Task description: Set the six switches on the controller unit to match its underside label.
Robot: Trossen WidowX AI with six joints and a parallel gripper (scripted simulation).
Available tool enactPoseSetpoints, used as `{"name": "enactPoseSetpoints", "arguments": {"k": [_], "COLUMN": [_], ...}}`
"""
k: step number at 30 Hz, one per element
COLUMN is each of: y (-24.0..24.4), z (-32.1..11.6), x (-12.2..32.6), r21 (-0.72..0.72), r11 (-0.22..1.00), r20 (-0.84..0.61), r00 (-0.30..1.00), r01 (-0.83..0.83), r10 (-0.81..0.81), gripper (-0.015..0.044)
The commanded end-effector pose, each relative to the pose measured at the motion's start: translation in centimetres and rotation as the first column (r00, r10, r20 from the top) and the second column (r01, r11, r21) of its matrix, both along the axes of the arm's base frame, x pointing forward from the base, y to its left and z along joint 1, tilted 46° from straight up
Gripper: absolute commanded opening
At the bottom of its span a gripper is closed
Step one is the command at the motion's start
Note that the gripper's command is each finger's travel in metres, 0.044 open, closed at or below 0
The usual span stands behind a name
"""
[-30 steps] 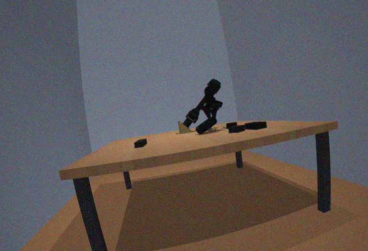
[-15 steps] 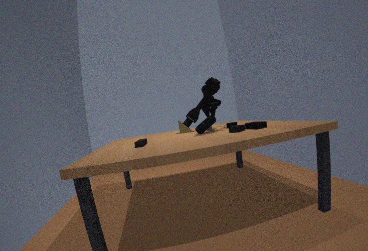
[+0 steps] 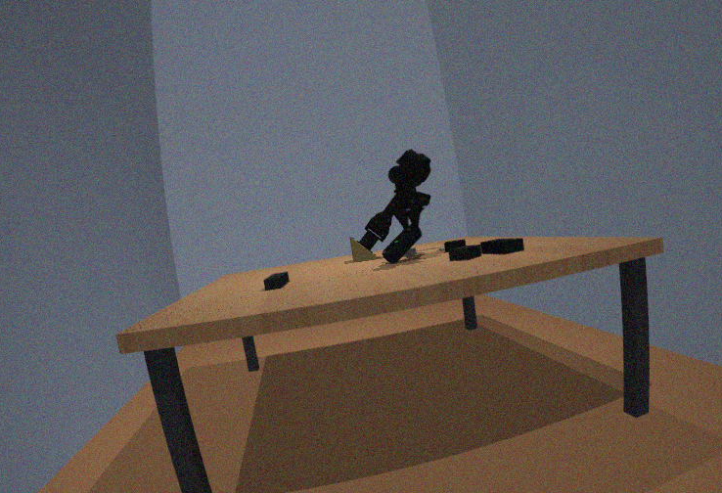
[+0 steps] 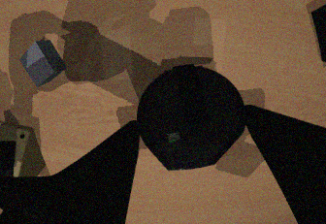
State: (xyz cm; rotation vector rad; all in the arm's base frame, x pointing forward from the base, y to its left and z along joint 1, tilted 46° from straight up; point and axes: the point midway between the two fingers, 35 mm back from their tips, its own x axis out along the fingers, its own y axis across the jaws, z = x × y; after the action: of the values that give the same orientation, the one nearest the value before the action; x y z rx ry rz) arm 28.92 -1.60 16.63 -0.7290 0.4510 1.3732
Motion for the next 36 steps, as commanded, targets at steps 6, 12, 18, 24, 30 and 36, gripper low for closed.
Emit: {"name": "enactPoseSetpoints", "arguments": {"k": [6,12,18,24,30,36], "y": [-1.0,-1.5,-2.0,-2.5,-2.9,-3.4], "z": [-0.3,-0.5,-0.6,-0.8,-1.0,-1.1], "x": [0.1,0.1,0.1,0.1,0.1,0.2], "r21": [0.015,0.027,0.039,0.051,0.064,0.076], "r11": [1.000,1.000,0.999,0.999,0.998,0.997], "r20": [0.000,0.000,0.000,0.001,0.001,0.002], "r00": [1.000,1.000,1.000,1.000,1.000,1.000], "r01": [-0.002,-0.005,-0.007,-0.010,-0.013,-0.015], "r10": [0.002,0.005,0.007,0.010,0.012,0.015], "gripper": [0.0336,0.0336,0.0336,0.0336,0.0336,0.0336]}}
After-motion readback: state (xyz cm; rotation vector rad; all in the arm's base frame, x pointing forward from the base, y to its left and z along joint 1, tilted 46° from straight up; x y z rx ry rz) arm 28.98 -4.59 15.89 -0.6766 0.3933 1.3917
